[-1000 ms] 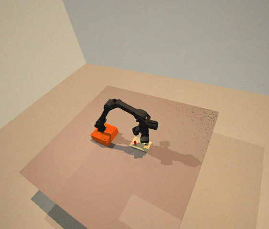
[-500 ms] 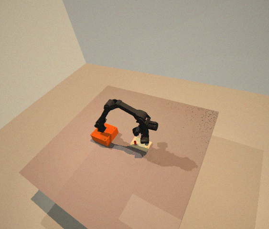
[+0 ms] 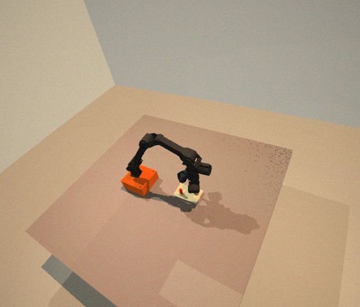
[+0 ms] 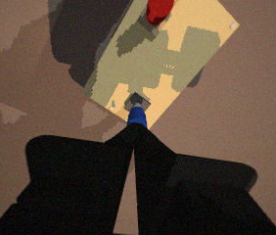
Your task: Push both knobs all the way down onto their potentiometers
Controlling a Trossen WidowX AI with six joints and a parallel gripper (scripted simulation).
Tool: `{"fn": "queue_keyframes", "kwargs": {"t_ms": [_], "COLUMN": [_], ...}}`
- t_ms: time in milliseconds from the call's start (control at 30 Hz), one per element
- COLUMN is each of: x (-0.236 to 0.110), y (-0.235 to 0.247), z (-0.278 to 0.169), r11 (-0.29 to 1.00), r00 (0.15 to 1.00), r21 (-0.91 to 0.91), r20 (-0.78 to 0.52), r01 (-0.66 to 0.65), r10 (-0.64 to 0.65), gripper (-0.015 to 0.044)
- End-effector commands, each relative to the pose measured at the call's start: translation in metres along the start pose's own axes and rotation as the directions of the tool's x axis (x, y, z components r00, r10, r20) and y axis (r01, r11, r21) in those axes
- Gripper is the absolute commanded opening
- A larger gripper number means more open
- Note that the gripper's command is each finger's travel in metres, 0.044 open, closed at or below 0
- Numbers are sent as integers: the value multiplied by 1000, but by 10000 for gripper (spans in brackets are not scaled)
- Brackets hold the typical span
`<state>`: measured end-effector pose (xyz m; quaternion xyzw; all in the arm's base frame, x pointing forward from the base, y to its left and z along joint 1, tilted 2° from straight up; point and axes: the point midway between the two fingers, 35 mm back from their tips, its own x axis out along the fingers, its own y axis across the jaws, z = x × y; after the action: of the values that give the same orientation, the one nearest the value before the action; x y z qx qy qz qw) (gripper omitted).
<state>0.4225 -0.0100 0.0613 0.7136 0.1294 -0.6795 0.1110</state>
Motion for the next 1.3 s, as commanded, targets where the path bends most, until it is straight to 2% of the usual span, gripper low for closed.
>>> {"fn": "queue_keyframes", "kwargs": {"t_ms": [0,1267], "x": [1,8], "y": [-1,-1], "z": [-1,-1], "r11": [1000,1000], "r00": [1000,1000], "r21": [6,6], "r20": [-3,-3], "r01": [3,4], "r10": [-3,-3], "gripper": [0,0]}}
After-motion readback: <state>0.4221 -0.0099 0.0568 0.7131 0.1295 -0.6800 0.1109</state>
